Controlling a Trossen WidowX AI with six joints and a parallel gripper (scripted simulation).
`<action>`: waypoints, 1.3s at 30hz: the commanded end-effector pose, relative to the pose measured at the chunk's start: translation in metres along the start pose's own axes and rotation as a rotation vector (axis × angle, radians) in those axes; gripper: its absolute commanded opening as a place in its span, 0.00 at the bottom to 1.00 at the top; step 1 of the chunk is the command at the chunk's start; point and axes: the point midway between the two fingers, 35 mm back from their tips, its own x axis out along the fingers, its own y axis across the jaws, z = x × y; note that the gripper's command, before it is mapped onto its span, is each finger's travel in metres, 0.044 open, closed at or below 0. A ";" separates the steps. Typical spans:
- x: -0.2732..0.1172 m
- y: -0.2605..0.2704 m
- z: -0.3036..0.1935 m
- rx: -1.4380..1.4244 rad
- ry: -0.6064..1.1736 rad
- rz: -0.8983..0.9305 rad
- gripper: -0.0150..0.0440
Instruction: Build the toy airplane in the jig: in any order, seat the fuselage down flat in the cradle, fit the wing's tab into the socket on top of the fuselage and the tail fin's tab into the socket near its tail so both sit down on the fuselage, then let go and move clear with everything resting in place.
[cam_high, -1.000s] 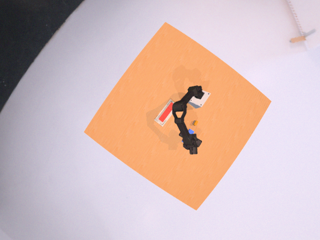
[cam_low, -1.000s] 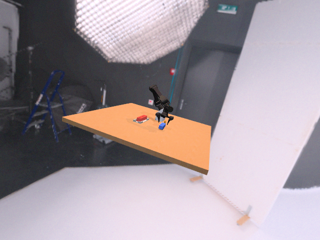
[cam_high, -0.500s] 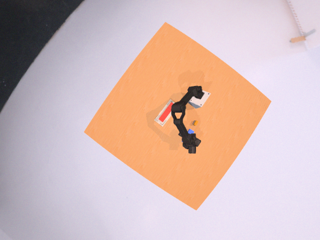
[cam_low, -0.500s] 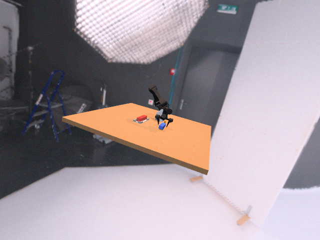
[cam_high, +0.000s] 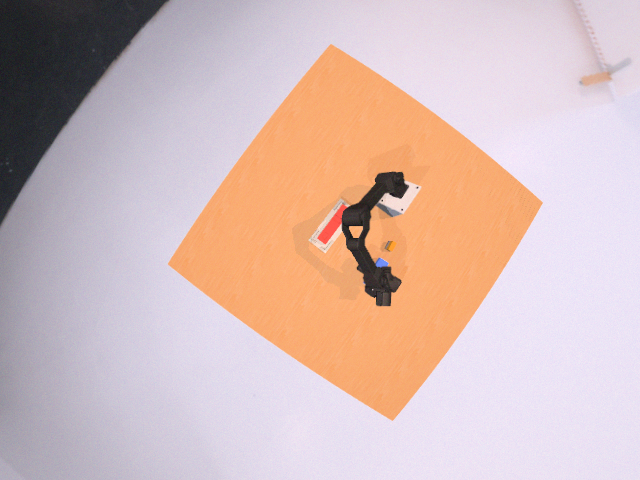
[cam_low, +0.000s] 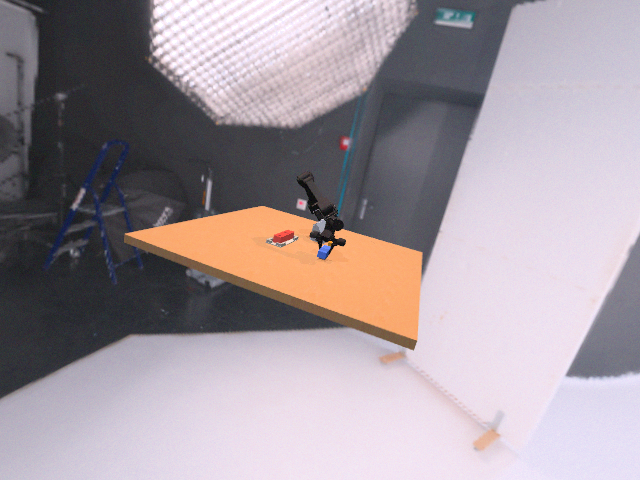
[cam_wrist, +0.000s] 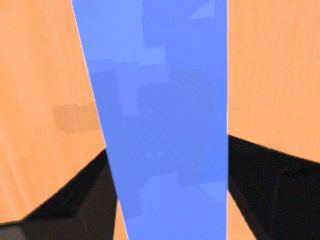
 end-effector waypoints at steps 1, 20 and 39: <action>0.000 0.000 0.000 -0.002 -0.003 -0.003 0.57; -0.029 0.004 0.014 0.008 -0.053 0.038 0.25; -0.086 0.005 0.009 0.000 -0.023 0.023 0.25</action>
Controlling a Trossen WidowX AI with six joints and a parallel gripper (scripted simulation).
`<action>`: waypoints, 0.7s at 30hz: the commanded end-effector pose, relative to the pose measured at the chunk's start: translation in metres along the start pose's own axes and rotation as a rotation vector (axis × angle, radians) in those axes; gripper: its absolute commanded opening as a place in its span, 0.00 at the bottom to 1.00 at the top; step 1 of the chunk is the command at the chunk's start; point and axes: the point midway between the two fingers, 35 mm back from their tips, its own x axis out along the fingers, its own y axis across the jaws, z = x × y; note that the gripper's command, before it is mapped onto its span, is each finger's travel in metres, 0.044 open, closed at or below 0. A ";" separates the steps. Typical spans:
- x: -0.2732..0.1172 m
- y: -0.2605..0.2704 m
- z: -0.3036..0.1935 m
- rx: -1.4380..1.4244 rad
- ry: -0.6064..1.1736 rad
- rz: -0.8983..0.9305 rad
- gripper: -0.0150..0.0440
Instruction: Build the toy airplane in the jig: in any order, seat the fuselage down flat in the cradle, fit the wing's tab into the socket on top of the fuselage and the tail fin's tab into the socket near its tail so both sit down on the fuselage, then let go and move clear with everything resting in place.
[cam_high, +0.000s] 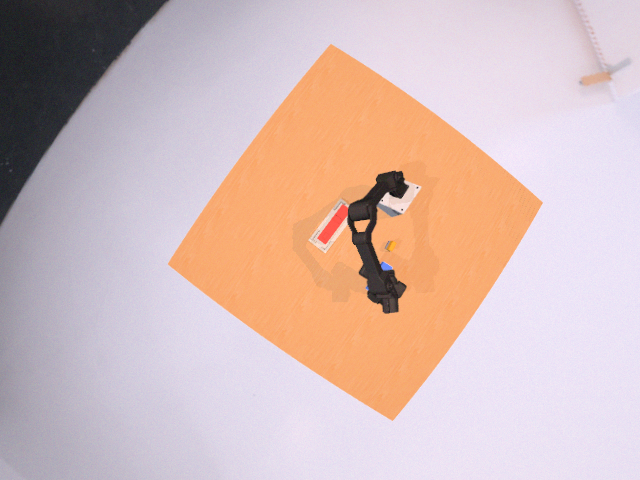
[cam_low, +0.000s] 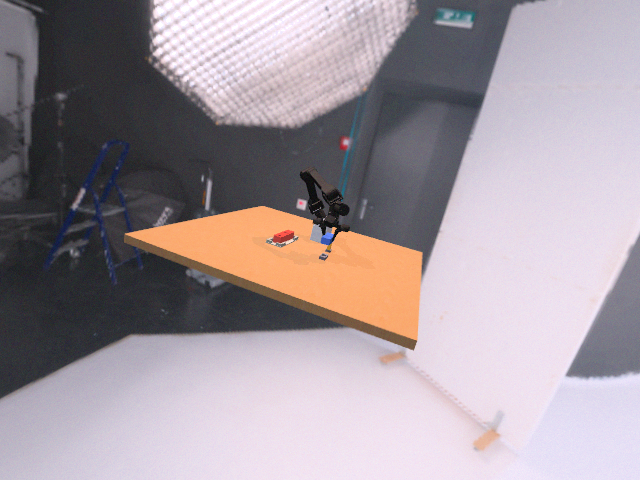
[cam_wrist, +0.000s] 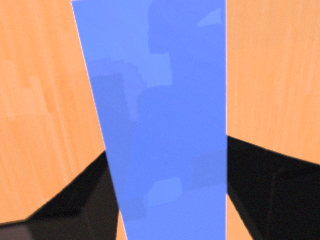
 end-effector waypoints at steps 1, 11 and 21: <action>-0.012 0.000 -0.001 0.002 0.007 -0.001 0.25; -0.043 -0.002 -0.007 0.000 0.023 -0.016 0.25; -0.051 -0.018 -0.007 -0.075 0.027 -0.012 0.25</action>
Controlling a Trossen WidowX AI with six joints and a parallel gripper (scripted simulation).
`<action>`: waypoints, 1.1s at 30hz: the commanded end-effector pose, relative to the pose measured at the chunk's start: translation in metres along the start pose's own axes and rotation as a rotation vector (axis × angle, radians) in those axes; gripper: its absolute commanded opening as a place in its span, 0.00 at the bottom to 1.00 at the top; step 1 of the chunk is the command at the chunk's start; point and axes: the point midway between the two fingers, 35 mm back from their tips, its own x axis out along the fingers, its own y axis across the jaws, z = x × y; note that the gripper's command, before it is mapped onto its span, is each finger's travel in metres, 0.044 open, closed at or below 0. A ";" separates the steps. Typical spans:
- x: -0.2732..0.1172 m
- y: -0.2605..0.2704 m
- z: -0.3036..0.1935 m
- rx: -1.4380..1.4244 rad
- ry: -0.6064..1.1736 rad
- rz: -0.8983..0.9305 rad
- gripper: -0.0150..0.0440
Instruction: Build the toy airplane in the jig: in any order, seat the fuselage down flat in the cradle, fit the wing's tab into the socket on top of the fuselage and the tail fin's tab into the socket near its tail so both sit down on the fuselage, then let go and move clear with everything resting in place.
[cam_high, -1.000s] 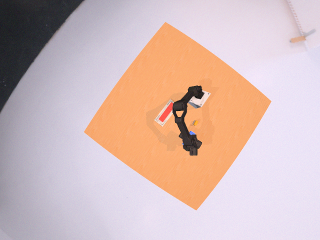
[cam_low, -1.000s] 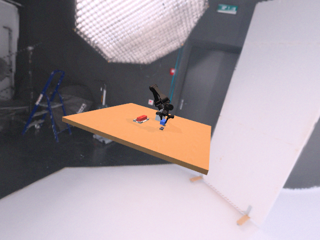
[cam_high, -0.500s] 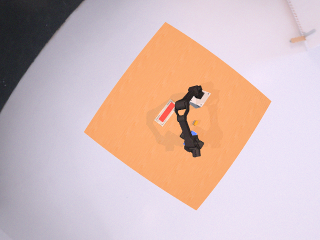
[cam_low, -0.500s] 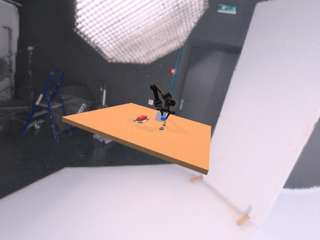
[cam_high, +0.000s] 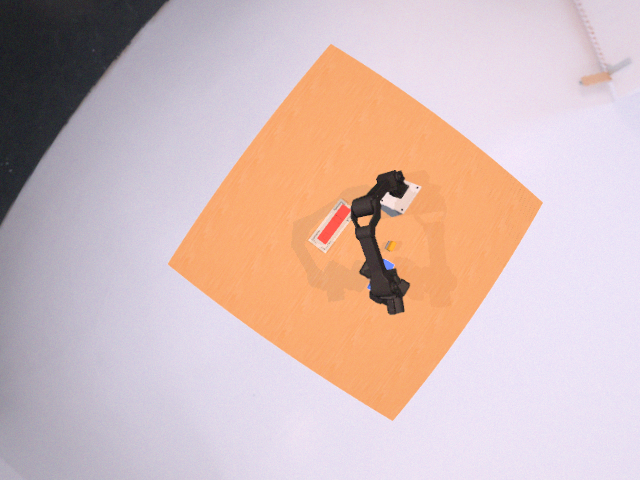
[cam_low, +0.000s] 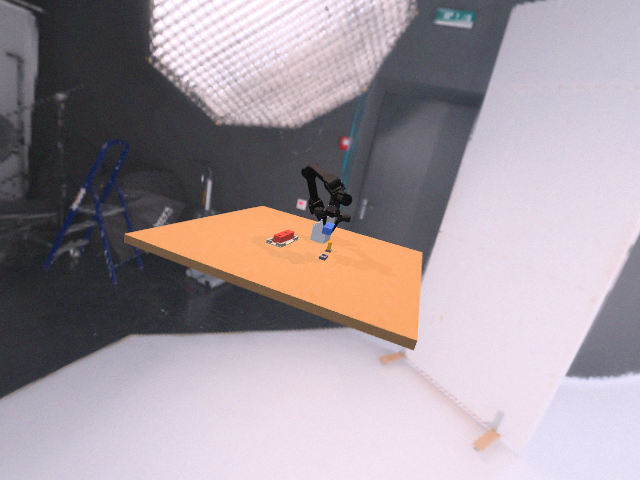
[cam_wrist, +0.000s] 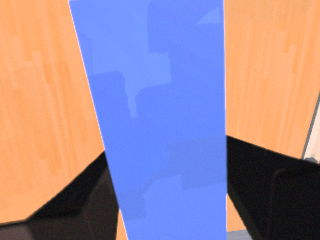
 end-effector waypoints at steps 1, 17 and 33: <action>0.001 -0.013 0.000 -0.049 0.006 0.004 0.25; 0.003 -0.066 -0.002 -0.305 0.001 0.020 0.25; 0.009 -0.118 -0.014 -0.559 -0.006 0.025 0.25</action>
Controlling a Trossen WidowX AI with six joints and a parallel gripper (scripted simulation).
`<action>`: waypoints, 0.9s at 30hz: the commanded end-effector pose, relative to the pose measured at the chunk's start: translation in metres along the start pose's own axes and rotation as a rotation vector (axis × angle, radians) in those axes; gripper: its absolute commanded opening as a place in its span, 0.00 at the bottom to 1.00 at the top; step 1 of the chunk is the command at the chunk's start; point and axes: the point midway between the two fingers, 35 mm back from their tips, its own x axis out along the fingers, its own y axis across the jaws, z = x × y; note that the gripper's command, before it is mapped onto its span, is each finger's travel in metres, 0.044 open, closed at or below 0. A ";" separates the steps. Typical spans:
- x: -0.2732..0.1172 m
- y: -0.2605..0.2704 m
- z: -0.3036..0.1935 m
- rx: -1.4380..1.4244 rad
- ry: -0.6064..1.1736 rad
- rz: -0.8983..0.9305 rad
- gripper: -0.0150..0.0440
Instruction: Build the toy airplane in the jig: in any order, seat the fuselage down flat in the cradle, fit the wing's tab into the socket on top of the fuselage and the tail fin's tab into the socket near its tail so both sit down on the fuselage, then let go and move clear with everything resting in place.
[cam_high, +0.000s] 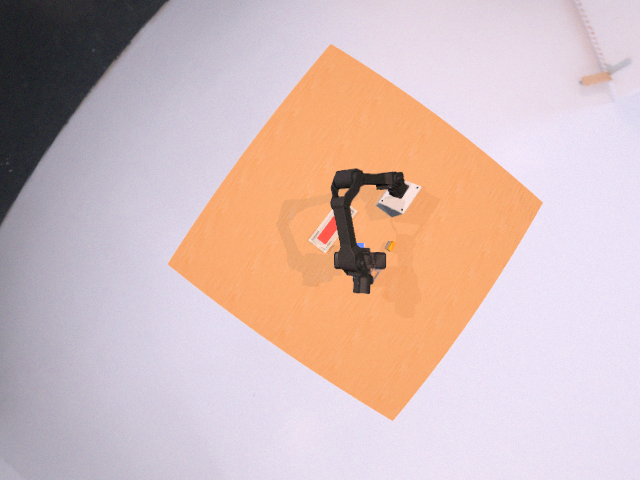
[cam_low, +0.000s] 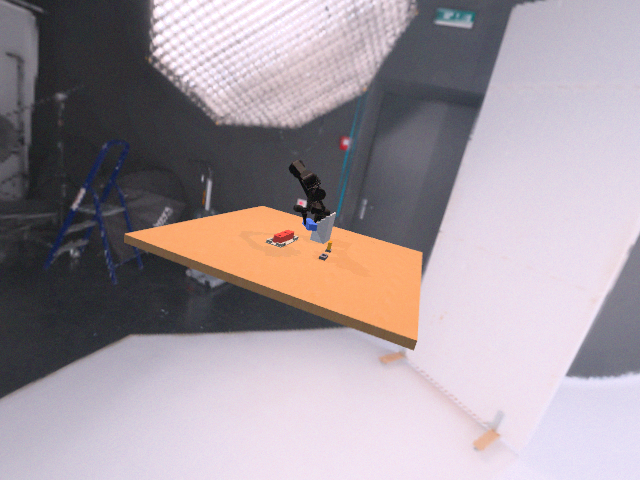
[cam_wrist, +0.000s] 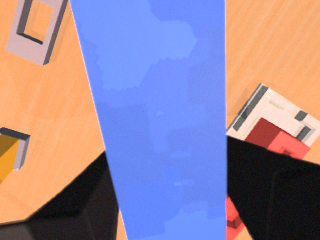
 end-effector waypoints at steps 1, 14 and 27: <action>0.002 -0.008 -0.009 -0.057 0.000 -0.003 0.25; 0.008 -0.034 -0.042 -0.267 0.000 -0.005 0.25; 0.015 -0.054 -0.079 -0.479 0.006 -0.011 0.25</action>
